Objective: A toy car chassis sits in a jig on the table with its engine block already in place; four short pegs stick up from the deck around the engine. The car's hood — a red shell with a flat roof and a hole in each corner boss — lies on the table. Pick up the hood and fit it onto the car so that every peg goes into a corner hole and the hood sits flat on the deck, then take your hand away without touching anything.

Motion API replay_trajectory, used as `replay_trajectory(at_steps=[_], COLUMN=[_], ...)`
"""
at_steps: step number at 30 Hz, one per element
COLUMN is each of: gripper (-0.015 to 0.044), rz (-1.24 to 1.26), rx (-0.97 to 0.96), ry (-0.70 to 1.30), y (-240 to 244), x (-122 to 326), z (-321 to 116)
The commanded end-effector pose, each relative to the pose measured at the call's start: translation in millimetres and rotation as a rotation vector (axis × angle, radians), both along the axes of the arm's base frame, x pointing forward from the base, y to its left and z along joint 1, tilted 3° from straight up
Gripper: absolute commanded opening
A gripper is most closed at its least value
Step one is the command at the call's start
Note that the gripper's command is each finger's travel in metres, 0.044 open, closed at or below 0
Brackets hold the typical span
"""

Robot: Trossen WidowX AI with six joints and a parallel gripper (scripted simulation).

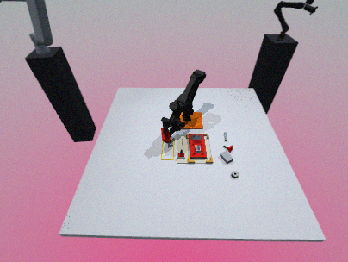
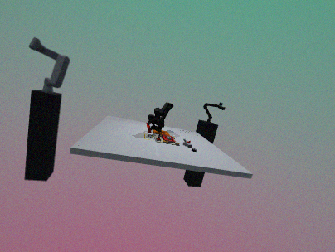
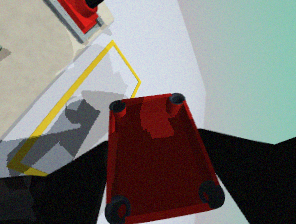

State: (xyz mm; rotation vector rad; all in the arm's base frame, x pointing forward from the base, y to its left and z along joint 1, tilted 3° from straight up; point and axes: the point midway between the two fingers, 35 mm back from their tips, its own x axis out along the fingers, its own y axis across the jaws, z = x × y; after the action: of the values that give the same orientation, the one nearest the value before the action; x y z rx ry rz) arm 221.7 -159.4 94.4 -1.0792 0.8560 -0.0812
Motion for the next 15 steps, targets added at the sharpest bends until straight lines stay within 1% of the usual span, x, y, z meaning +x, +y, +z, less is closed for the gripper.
replay_trajectory(at_steps=[1,6,15], gripper=[0.0,0.0,0.0], rz=[0.062,0.104,0.252], rx=[-0.072,-0.123,-0.301], ry=[0.043,0.076,0.193], y=[0.0,0.1,0.5], x=[0.7,0.6,0.0], z=[0.6,0.4,-2.1])
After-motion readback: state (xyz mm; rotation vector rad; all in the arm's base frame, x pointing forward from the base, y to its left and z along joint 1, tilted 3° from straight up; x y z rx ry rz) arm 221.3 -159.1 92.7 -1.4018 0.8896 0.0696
